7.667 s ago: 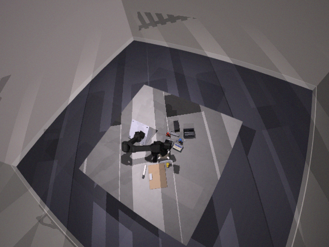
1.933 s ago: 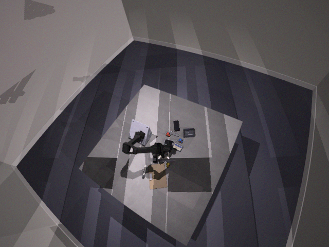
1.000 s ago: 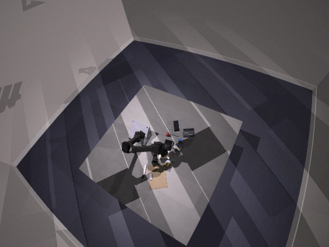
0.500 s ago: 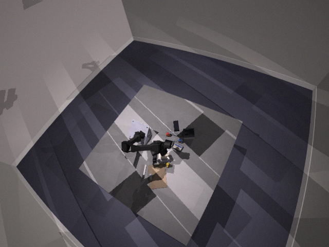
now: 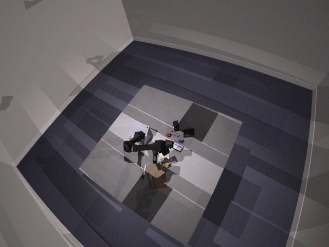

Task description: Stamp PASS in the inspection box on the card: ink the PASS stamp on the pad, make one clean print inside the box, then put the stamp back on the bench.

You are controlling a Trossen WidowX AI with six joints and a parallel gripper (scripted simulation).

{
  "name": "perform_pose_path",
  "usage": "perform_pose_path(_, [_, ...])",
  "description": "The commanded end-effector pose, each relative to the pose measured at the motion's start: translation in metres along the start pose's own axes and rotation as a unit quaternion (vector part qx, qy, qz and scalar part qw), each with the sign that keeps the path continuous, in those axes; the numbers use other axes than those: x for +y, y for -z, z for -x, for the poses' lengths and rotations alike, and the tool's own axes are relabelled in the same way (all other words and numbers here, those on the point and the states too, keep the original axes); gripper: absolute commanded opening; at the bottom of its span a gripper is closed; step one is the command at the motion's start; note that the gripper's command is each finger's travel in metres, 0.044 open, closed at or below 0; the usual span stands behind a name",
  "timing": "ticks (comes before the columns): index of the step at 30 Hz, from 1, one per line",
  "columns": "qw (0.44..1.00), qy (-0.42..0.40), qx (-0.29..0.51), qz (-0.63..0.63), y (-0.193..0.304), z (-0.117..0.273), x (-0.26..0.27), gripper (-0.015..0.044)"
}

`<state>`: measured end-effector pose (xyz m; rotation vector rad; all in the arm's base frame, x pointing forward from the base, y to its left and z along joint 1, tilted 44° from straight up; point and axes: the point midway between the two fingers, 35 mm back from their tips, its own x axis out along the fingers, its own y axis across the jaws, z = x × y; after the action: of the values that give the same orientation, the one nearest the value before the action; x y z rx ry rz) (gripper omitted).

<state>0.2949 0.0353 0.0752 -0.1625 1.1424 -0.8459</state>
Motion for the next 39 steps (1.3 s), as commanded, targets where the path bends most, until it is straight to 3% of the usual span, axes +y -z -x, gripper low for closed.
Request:
perform_pose_path(1, [1.0, 0.0, 0.002, -0.002, -0.007, 0.001, 0.013, 0.0])
perform_pose_path(20, [1.0, -0.001, 0.002, -0.005, -0.036, -0.002, 0.085, 0.0])
perform_pose_path(39, [1.0, -0.002, 0.002, -0.005, -0.037, -0.027, 0.088, 0.0])
